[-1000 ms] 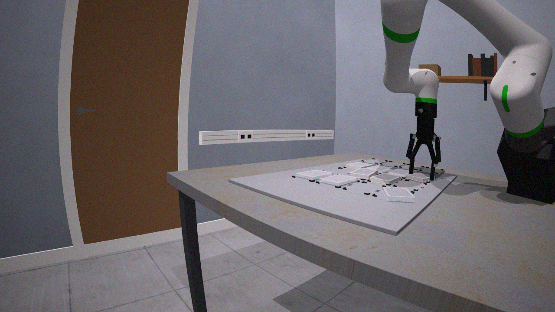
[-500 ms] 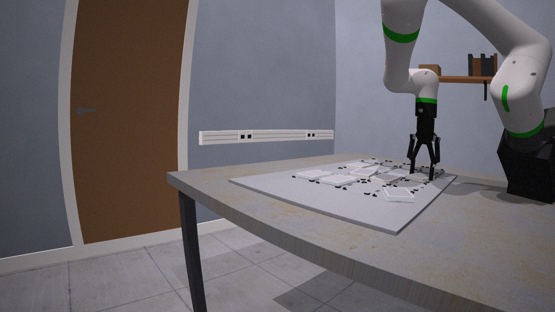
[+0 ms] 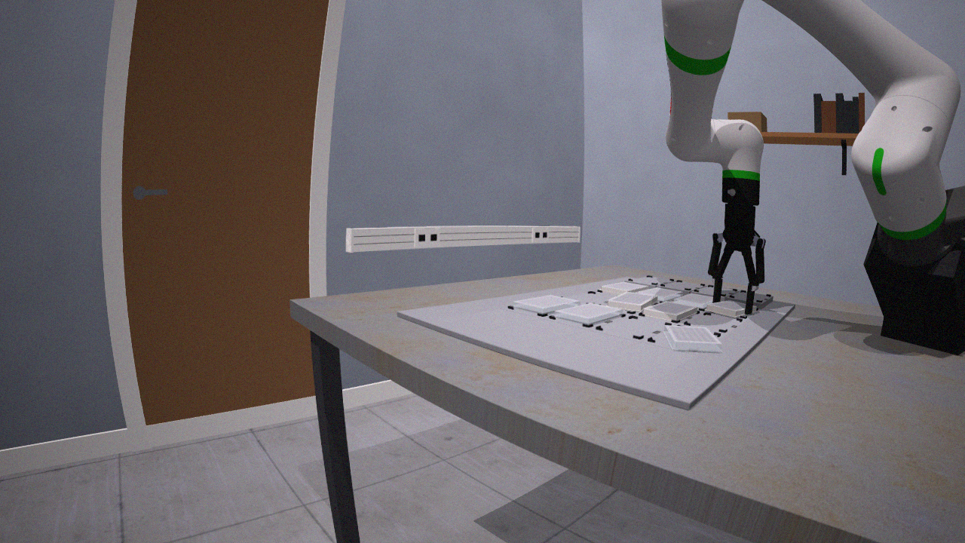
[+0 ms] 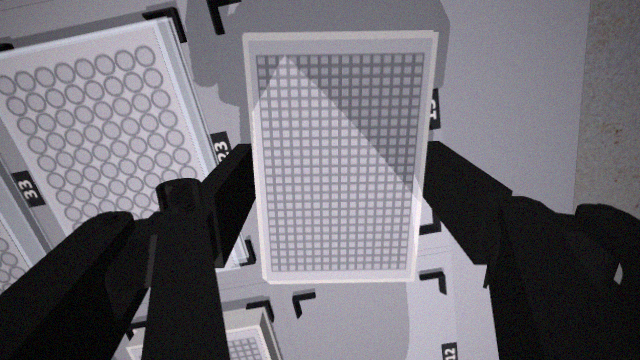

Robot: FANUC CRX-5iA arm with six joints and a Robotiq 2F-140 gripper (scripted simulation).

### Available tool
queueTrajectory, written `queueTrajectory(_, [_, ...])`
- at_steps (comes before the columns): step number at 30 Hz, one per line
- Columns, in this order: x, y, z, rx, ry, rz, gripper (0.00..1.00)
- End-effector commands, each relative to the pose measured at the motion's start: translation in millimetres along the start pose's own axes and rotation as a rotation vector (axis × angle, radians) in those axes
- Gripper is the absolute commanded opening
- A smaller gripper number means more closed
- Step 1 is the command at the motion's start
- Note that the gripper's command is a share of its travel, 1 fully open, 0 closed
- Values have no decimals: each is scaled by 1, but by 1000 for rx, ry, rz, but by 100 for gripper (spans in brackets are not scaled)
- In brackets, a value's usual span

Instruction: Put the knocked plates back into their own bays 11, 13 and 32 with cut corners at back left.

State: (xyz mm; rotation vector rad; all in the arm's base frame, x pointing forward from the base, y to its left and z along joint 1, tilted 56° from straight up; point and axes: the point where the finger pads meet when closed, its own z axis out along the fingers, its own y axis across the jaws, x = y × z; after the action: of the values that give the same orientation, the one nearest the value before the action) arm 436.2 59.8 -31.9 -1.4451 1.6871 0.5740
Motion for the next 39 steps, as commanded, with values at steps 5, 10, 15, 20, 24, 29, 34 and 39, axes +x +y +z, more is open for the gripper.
queueTrajectory(5, [0, 0, -1, 1, 1, 0, 61])
queueTrajectory(10, [0, 0, -1, 1, 1, 0, 61])
queueTrajectory(15, [0, 0, -1, 1, 1, 0, 61])
queueTrajectory(20, [0, 0, -1, 1, 1, 0, 60])
queueTrajectory(24, [0, 0, -1, 1, 1, 0, 60])
queueTrajectory(29, [0, 0, -1, 1, 1, 0, 60])
queueTrajectory(34, [0, 0, -1, 1, 1, 0, 59])
queueTrajectory(39, [0, 0, -1, 1, 1, 0, 59])
